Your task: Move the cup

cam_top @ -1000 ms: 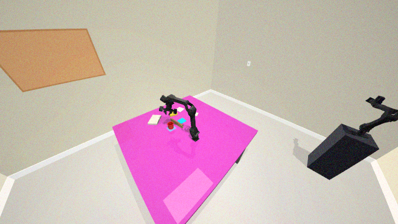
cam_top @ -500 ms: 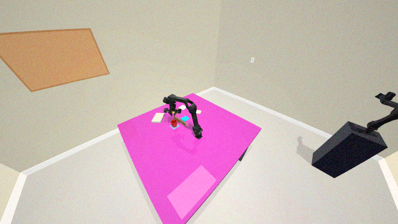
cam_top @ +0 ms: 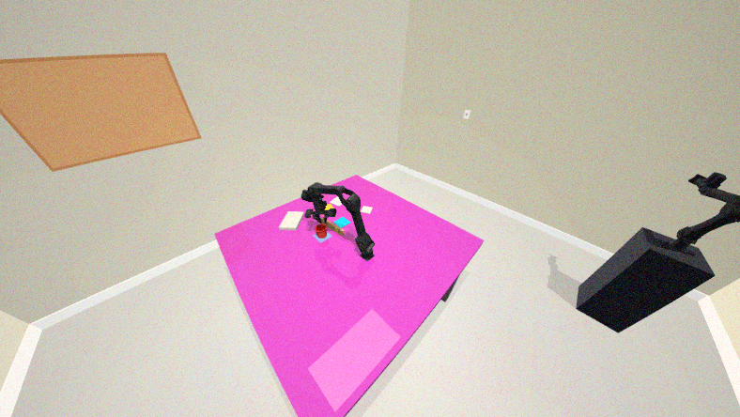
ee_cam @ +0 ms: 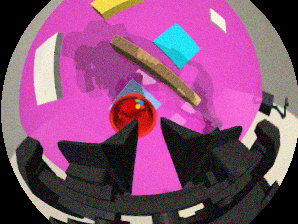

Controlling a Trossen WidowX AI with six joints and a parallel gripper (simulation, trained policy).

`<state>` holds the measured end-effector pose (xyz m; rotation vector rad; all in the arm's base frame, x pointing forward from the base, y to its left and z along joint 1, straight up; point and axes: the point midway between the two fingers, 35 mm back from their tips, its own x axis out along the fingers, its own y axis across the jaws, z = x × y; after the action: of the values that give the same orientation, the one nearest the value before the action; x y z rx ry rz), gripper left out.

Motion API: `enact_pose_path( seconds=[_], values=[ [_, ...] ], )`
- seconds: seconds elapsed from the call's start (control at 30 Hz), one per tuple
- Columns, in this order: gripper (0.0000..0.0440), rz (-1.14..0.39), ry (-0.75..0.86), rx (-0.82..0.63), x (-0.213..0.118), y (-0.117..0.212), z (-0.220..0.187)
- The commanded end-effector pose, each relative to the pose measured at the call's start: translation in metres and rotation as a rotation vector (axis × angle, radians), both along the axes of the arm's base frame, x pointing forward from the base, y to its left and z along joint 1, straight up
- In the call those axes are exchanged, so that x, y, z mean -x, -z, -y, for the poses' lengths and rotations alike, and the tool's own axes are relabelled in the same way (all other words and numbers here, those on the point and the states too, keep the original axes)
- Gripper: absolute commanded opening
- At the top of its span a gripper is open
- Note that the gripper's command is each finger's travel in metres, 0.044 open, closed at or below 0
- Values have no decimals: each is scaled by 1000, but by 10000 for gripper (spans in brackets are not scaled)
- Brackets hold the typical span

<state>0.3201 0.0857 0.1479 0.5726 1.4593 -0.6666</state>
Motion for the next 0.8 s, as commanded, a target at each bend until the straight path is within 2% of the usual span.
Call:
enact_pose_path(
  seconds=[0.0, 0.57, 0.77],
  values=[
    [137, -29, 11, 22, 2, 16, 2],
    [142, -100, -43, 48, 10, 81, 1],
    [30, -96, -89, 48, 11, 92, 2]
  ],
)
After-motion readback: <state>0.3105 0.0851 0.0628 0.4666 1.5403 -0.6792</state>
